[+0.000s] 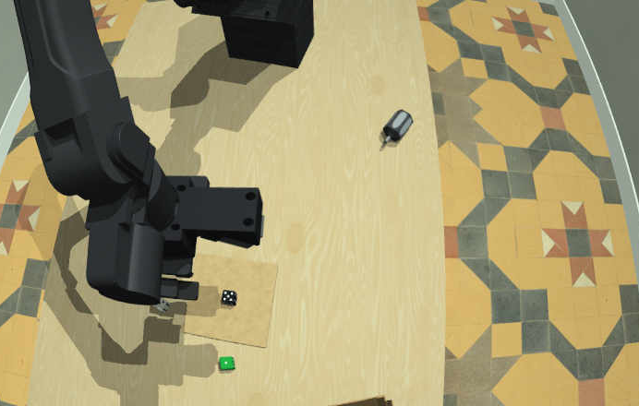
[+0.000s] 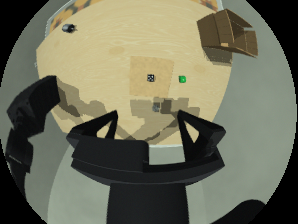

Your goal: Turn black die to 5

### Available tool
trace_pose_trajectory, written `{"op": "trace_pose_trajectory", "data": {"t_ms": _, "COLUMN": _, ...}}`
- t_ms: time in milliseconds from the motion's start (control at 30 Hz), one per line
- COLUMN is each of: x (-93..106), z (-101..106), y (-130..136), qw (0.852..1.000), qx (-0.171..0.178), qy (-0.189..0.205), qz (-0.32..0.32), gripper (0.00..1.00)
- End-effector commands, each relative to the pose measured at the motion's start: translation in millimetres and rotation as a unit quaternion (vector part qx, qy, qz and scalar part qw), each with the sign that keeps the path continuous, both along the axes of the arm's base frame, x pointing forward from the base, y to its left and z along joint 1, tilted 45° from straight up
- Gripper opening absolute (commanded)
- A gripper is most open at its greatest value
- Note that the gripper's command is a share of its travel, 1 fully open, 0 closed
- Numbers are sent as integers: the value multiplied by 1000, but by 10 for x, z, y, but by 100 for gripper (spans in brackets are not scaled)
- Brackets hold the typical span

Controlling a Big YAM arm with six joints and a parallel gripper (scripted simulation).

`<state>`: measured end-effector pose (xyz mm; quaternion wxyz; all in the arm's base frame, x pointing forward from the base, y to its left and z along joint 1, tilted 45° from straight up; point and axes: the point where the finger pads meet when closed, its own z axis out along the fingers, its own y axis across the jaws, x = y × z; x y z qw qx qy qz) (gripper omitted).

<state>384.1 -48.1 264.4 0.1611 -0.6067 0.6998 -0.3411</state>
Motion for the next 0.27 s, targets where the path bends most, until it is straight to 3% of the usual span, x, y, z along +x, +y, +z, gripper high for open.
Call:
{"op": "trace_pose_trajectory", "data": {"t_ms": 0, "x": 112, "z": 335, "y": 31, "qw": 999, "qx": 3, "qy": -33, "qz": -1, "gripper": 100}}
{"op": "trace_pose_trajectory", "data": {"t_ms": 233, "x": 112, "z": 335, "y": 31, "qw": 999, "qx": 3, "qy": -33, "qz": -1, "gripper": 100}}
